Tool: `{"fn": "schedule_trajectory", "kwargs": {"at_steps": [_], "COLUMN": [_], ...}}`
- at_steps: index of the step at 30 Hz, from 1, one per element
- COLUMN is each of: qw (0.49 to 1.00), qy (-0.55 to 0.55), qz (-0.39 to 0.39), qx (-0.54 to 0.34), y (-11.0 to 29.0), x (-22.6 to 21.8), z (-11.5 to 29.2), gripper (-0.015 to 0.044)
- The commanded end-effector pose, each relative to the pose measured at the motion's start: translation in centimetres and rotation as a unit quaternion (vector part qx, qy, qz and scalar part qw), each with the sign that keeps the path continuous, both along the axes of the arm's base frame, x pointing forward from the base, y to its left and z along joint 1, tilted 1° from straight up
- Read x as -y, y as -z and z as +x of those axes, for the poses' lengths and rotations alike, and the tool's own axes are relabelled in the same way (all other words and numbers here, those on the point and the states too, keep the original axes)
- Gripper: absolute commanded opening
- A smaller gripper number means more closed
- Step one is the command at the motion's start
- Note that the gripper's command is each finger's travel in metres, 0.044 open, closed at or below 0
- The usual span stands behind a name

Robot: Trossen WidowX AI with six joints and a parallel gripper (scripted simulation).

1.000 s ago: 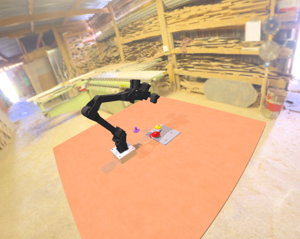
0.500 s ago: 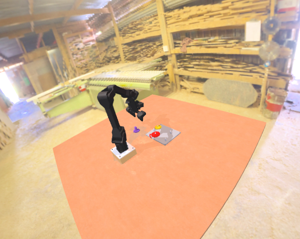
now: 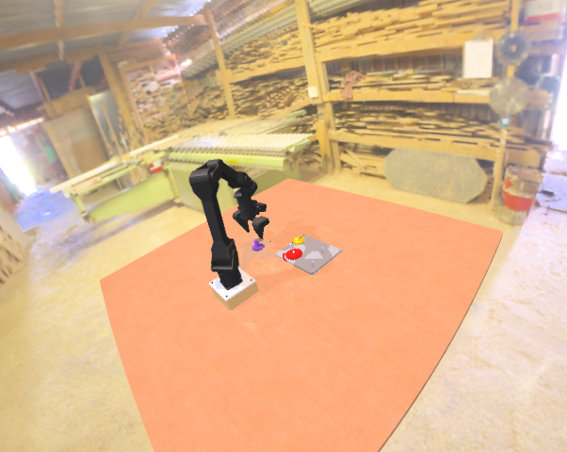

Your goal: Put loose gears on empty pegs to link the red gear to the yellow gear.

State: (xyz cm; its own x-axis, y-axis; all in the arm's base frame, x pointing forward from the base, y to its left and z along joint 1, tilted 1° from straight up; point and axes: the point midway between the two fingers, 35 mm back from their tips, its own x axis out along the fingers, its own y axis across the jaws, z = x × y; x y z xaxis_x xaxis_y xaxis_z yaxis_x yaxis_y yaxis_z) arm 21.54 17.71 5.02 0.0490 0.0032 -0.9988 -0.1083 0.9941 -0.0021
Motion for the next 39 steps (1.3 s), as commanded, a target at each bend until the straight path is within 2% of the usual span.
{"fn": "schedule_trajectory", "kwargs": {"at_steps": [1, 27, 39], "qw": [1.0, 1.0, 1.0], "qy": [0.001, 0.001, 0.001], "qz": [-0.003, -0.003, -0.003], "qx": [-0.007, -0.007, -0.007], "y": [0.8, 3.6, 3.6], "x": [0.1, 0.1, 0.1], "z": [-0.3, -0.2, -0.2], "gripper": [0.044, 0.044, 0.0125]}}
